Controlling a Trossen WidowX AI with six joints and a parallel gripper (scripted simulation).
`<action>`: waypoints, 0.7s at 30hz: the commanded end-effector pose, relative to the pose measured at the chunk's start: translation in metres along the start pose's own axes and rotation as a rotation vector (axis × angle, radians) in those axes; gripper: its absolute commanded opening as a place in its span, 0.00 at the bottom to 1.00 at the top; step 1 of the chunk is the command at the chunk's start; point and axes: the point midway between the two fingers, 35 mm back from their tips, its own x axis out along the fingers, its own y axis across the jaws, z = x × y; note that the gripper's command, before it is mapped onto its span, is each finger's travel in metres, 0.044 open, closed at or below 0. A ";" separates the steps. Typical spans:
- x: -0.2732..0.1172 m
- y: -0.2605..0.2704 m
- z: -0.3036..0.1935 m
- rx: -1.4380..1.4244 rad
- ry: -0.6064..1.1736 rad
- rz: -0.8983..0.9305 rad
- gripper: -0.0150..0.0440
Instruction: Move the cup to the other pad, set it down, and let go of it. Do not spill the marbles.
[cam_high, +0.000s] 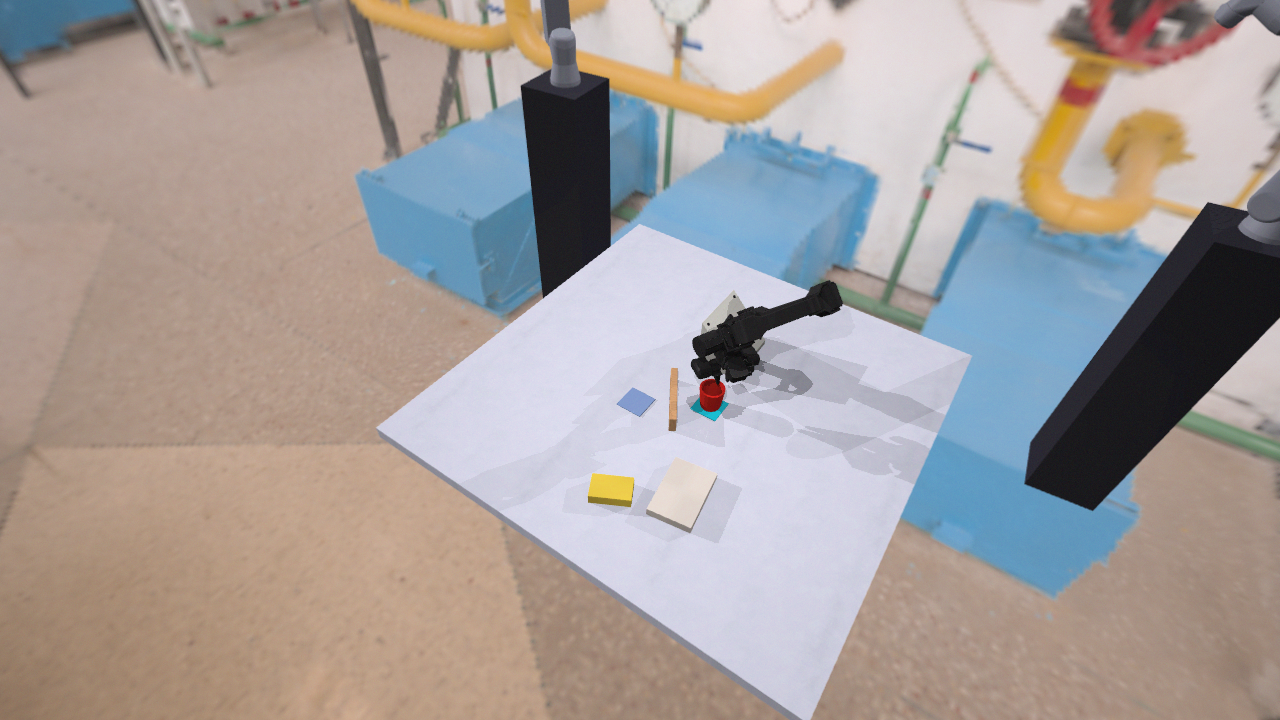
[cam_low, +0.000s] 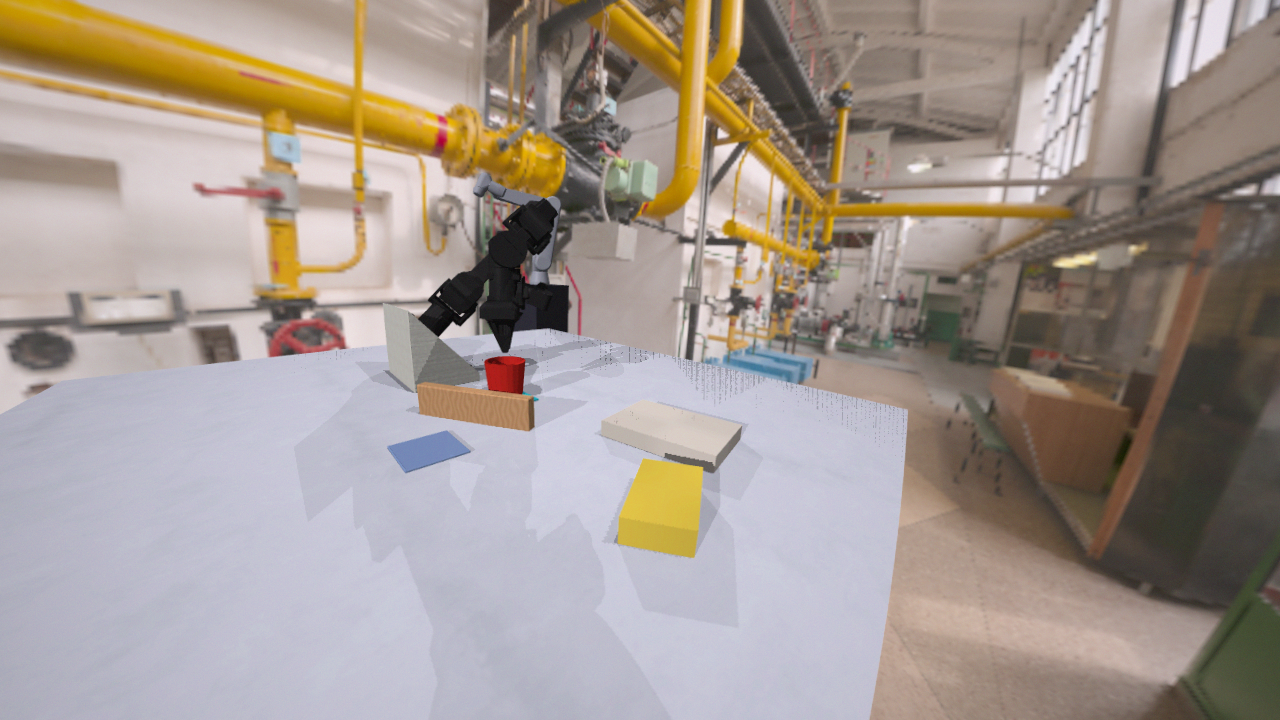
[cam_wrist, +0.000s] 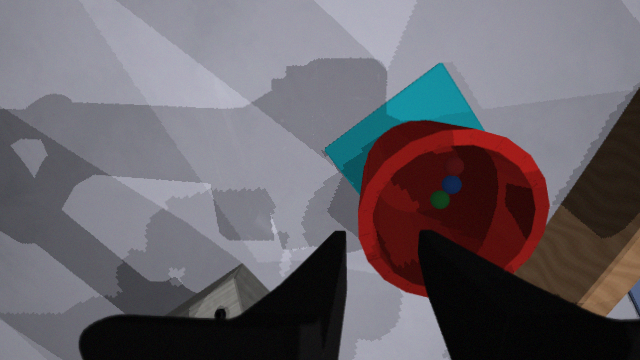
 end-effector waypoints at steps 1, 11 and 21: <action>-0.006 0.000 0.000 -0.008 0.003 -0.004 0.47; -0.004 0.001 0.000 0.001 -0.001 0.001 0.78; -0.026 -0.001 0.000 -0.001 0.004 -0.004 1.00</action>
